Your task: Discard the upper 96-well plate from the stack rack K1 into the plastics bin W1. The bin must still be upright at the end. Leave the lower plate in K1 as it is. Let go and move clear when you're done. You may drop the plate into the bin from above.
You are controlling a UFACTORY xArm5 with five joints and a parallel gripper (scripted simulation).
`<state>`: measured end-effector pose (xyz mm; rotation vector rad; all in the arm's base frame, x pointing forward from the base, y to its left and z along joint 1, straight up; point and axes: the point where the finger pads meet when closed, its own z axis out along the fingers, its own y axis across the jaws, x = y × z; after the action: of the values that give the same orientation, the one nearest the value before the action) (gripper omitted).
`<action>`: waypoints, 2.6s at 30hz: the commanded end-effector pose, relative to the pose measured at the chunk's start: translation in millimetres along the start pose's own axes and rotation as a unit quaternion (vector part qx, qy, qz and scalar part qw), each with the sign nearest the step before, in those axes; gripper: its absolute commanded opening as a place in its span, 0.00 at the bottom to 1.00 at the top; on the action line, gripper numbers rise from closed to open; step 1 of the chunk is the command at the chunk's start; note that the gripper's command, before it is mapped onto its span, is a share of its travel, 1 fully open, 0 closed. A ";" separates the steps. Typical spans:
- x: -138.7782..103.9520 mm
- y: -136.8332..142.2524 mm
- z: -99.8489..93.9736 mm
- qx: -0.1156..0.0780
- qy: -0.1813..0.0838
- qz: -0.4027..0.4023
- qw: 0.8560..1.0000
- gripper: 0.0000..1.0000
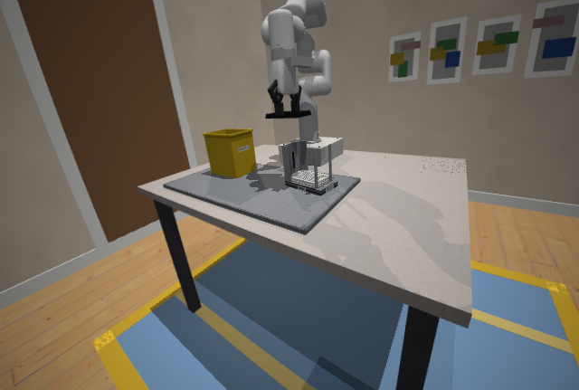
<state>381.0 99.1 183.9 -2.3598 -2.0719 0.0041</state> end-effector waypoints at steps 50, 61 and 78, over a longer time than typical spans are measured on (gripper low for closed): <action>-156.4 1.4 6.3 -0.001 0.001 0.000 1.000 0.00; -189.8 1.4 7.9 -0.001 0.001 0.000 1.000 0.00; -239.8 1.5 10.4 -0.001 0.001 0.000 1.000 0.00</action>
<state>351.1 -131.6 172.9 -2.3584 -2.0695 0.0034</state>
